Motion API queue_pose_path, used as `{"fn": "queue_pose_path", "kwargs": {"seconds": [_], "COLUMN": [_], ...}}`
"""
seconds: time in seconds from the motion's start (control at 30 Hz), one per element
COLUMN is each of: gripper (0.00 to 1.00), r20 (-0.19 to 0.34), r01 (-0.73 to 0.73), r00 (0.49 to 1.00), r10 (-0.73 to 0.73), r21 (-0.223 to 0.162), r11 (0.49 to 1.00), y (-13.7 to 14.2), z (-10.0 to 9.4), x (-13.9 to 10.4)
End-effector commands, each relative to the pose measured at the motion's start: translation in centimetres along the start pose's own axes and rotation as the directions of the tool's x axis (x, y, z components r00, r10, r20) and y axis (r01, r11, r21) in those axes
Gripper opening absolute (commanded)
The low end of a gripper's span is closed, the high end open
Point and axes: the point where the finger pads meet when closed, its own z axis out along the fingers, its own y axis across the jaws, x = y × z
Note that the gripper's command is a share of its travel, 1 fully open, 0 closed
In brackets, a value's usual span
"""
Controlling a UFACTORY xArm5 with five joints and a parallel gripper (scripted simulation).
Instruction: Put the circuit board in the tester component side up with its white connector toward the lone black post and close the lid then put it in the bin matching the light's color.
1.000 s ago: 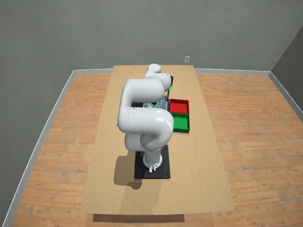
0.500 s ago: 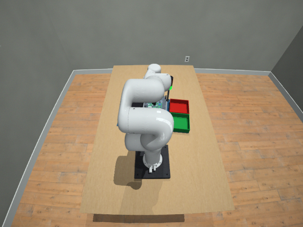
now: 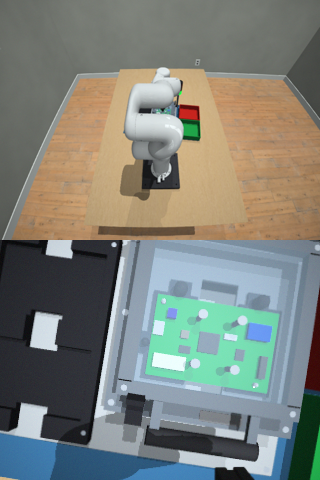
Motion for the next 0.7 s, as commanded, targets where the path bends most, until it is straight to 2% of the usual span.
{"fn": "queue_pose_path", "kwargs": {"seconds": [0.0,0.3,0.67], "gripper": [0.0,0.0,0.0], "r20": [-0.004,-0.004,-0.004], "r01": [-0.106,-0.166,-0.172], "r00": [0.994,0.986,0.985], "r10": [0.106,0.166,0.172], "r21": [0.0,0.0,0.0], "r11": [0.994,0.986,0.985], "y": [0.01,0.01,0.01], "z": [-0.13,-0.13,-0.13], "x": [0.1,0.1,0.1]}}
